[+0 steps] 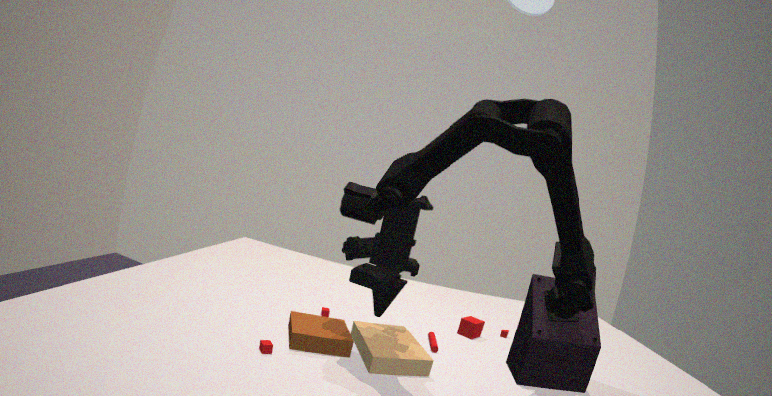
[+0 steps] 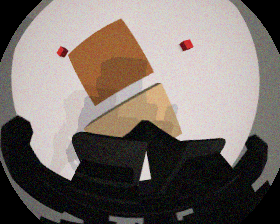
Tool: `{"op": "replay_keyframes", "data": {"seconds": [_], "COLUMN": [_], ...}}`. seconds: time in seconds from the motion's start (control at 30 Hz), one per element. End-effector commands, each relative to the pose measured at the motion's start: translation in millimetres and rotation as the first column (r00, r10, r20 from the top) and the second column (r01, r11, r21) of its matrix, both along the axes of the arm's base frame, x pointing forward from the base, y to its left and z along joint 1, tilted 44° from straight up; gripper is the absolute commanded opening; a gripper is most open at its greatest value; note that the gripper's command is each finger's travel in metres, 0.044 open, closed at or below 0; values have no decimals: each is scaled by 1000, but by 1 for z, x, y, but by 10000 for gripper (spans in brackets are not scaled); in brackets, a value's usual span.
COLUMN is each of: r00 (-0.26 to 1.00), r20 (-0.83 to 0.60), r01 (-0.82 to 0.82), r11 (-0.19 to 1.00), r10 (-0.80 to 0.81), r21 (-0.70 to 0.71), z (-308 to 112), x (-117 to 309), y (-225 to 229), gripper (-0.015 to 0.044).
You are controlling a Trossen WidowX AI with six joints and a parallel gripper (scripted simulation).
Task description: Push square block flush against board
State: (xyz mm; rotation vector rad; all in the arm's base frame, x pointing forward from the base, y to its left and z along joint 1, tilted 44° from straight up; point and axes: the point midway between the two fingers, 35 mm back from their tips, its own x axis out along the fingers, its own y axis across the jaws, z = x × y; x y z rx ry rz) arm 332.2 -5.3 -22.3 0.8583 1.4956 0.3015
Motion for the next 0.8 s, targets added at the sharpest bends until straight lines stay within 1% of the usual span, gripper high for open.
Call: {"op": "replay_keyframes", "data": {"seconds": [0.0,0.17,0.37,0.53,0.77], "r00": [990,952,870,774,608], "r20": [-94,-208,-342,-445,-571], "r01": [103,230,375,486,618], "r11": [995,973,927,873,780], "r10": [-102,-223,-355,-450,-552], "r21": [6,8,-8,-36,-96], "z": [-8,-17,-29,-40,-54], "x": [1,2,2,2,0], "y": [-10,-20,-32,-42,-55], "gripper": [0,0,0,0,0]}}
